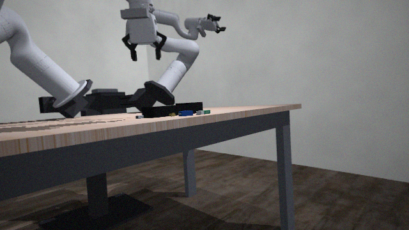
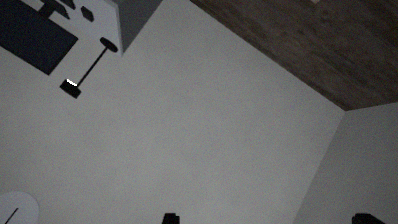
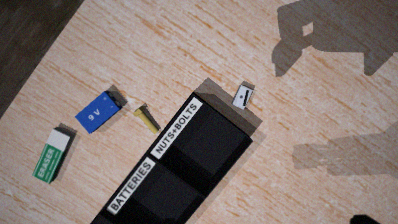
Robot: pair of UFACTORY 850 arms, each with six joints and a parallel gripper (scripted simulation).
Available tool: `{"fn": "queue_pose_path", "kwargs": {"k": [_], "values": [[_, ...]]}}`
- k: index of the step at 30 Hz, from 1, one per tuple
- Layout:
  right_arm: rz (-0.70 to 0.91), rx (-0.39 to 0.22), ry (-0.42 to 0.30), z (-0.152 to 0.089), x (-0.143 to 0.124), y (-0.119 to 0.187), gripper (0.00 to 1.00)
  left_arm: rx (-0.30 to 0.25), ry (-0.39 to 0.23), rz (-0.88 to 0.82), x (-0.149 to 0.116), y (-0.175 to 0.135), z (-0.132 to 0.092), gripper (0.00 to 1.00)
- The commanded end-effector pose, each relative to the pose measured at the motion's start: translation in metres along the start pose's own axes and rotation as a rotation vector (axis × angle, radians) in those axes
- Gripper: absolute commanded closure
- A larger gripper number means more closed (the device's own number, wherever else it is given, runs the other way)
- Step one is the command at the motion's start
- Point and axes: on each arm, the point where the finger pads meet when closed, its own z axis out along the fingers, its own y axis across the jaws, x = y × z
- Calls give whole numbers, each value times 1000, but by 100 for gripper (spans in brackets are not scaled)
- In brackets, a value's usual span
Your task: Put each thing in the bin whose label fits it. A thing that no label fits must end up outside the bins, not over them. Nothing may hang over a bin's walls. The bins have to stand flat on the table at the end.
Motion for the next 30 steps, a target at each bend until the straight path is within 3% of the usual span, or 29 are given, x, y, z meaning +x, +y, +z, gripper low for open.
{"fn": "queue_pose_path", "kwargs": {"k": [1,21,27,30], "values": [[-156,0,16,1,-14,-4,0,0,-1,1,-1,0,0,0],[-868,-26,115,15,-79,-15,0,0,-1,1,-1,0,0,0],[-889,-28,117,15,-79,-15,0,0,-1,1,-1,0,0,0],[-904,-29,117,-5,-67,-25,0,0,-1,1,-1,0,0,0]]}}
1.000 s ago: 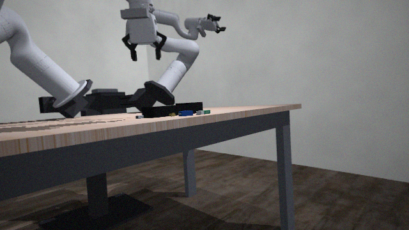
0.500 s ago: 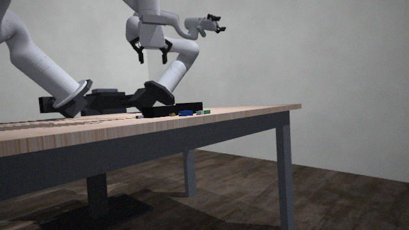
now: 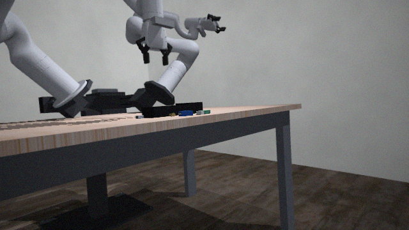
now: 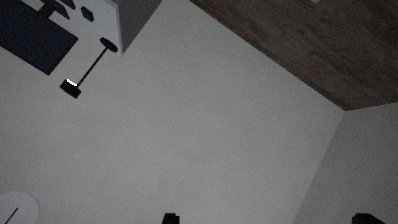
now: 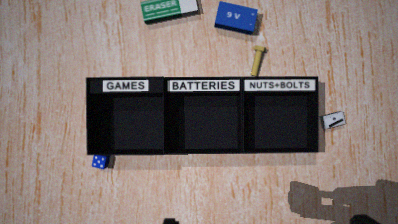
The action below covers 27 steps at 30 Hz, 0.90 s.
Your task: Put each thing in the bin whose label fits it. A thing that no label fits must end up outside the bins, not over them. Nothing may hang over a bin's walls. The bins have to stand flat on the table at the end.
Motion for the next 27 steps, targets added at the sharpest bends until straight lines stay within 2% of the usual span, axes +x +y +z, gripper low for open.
{"fn": "queue_pose_path", "kwargs": {"k": [1,5,27], "values": [[-7,3,2,-16,14,2,0,0,-1,1,-1,0,0,0],[-7,3,2,-33,30,6,0,0,-1,1,-1,0,0,0],[-7,3,2,-33,30,6,0,0,-1,1,-1,0,0,0]]}}
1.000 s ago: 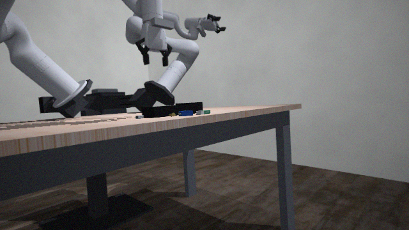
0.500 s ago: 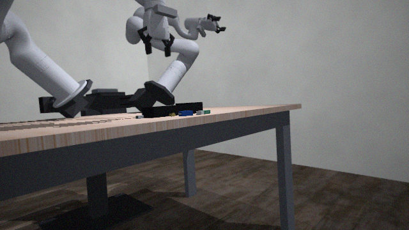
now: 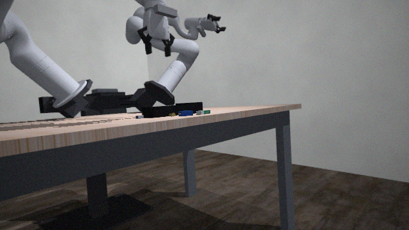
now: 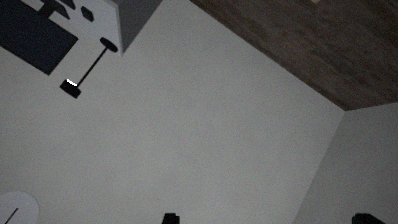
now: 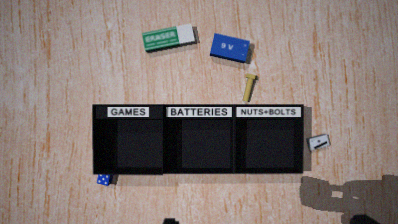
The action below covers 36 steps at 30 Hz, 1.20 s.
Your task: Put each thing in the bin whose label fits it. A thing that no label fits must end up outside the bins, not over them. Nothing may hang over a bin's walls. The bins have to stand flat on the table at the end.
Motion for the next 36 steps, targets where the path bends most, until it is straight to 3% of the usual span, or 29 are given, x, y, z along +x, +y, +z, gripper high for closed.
{"fn": "queue_pose_path", "kwargs": {"k": [1,29,30,36], "values": [[1,1,2,-1,1,0,0,0,-1,1,-1,0,0,0],[1,1,2,-1,1,0,0,0,-1,1,-1,0,0,0],[51,1,2,6,5,1,70,0,-1,1,-1,0,0,0],[241,1,1,48,30,10,70,0,-1,1,-1,0,0,0]]}}
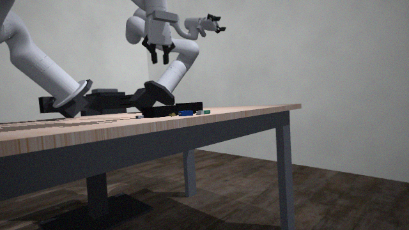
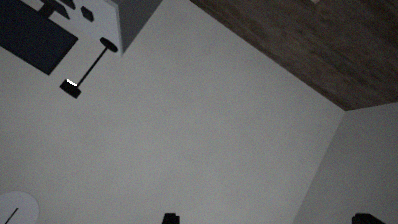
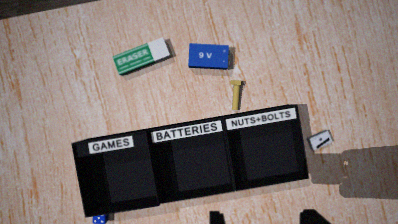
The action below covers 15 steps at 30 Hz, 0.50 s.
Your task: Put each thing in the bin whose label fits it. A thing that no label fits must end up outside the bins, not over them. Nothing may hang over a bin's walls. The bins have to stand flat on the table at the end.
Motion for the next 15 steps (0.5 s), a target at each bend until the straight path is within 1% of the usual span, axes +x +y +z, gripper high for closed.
{"fn": "queue_pose_path", "kwargs": {"k": [1,5,7,15], "values": [[72,2,9,28,19,2,70,0,-1,1,-1,0,0,0],[72,1,9,56,37,5,70,0,-1,1,-1,0,0,0],[72,1,9,56,37,5,70,0,-1,1,-1,0,0,0],[72,1,9,112,73,10,70,0,-1,1,-1,0,0,0]]}}
